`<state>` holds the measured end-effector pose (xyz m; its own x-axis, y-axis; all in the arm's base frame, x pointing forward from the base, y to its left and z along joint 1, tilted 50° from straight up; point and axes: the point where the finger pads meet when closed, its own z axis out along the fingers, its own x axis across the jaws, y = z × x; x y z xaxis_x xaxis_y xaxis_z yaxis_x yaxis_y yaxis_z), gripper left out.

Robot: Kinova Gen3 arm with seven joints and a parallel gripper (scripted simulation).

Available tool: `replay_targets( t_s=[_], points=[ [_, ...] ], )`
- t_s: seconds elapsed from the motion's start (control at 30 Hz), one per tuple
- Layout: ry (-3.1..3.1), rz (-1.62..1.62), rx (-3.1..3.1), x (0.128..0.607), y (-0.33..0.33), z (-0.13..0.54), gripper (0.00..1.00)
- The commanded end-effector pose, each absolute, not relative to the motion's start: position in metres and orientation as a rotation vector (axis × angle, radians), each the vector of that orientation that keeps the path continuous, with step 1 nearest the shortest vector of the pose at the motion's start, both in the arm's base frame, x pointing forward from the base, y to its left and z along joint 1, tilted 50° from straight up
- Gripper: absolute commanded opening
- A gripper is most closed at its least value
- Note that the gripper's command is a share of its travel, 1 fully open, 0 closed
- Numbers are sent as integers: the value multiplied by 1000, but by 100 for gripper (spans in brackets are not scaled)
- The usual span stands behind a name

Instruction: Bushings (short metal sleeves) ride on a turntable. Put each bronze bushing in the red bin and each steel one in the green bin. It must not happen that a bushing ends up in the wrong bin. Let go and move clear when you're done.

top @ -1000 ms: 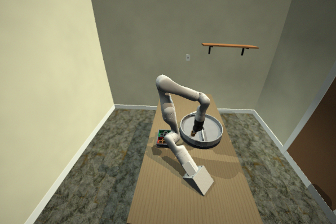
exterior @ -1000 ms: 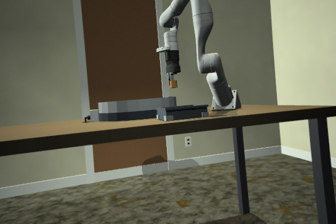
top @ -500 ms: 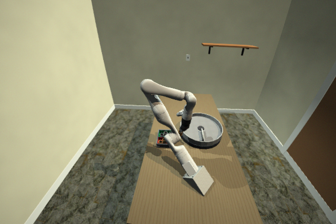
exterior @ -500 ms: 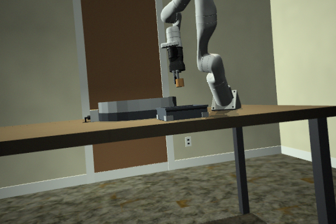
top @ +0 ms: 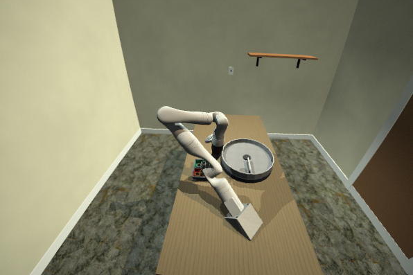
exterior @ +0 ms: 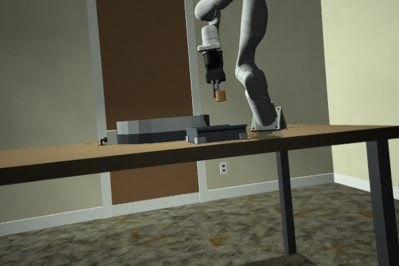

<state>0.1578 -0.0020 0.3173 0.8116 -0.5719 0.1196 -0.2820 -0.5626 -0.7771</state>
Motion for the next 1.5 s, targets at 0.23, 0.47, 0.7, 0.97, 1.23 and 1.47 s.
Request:
replay_targets(
  t_s=[0.23, 0.47, 0.7, 0.97, 1.23, 1.47],
  points=[
    [539, -572, -2279, 153, 21, 340, 0],
    [537, -565, -2279, 153, 22, 339, 0],
    [538, -570, -2278, 155, 24, 337, 0],
    [538, -570, -2278, 165, 34, 325, 0],
    [538, -571, -2278, 177, 46, 310, 0],
    [538, -571, -2278, 187, 56, 298, 0]
  ],
)
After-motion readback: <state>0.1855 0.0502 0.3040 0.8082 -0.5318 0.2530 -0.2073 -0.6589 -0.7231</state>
